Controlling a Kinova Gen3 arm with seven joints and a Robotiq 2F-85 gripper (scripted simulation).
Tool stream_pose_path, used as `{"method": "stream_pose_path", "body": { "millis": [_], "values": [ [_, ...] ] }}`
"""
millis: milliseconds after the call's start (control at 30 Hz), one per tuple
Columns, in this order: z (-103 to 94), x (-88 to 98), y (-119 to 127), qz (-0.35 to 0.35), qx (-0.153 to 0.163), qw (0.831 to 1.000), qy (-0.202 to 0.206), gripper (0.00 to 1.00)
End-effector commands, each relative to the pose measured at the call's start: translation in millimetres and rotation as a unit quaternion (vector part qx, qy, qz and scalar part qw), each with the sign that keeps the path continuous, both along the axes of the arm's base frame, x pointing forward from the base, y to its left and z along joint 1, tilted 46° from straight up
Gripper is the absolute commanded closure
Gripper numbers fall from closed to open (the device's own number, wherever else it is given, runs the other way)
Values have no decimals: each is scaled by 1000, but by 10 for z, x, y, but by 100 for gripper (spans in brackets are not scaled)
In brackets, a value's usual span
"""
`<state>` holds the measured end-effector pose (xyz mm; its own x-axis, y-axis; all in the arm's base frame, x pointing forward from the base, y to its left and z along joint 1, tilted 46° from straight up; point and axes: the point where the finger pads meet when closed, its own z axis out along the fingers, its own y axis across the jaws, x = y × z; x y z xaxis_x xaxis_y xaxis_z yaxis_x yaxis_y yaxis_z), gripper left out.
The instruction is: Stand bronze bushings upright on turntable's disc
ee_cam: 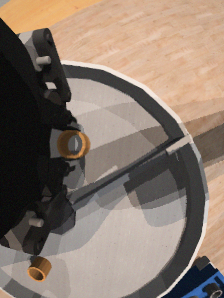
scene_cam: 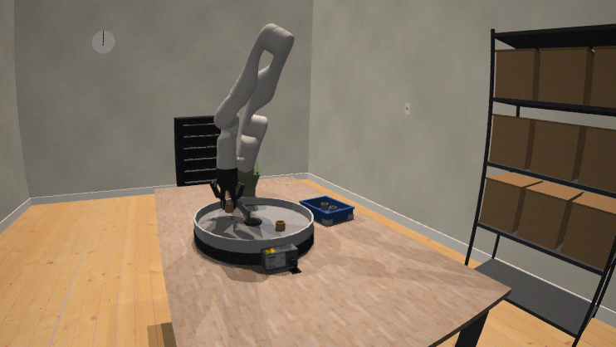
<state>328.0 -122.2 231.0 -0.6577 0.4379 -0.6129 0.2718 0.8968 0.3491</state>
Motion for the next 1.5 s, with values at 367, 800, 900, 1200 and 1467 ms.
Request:
{"method": "stream_pose_path", "body": {
  "millis": [367,800,900,1200,1467],
  "values": [
    [-107,56,17,2,1,1000,7,100],
    [-107,56,17,2,1,1000,7,100],
    [-107,56,17,2,1,1000,7,100],
    [-107,56,17,2,1,1000,7,100],
    [-107,56,17,2,1,1000,7,100]
  ]
}}
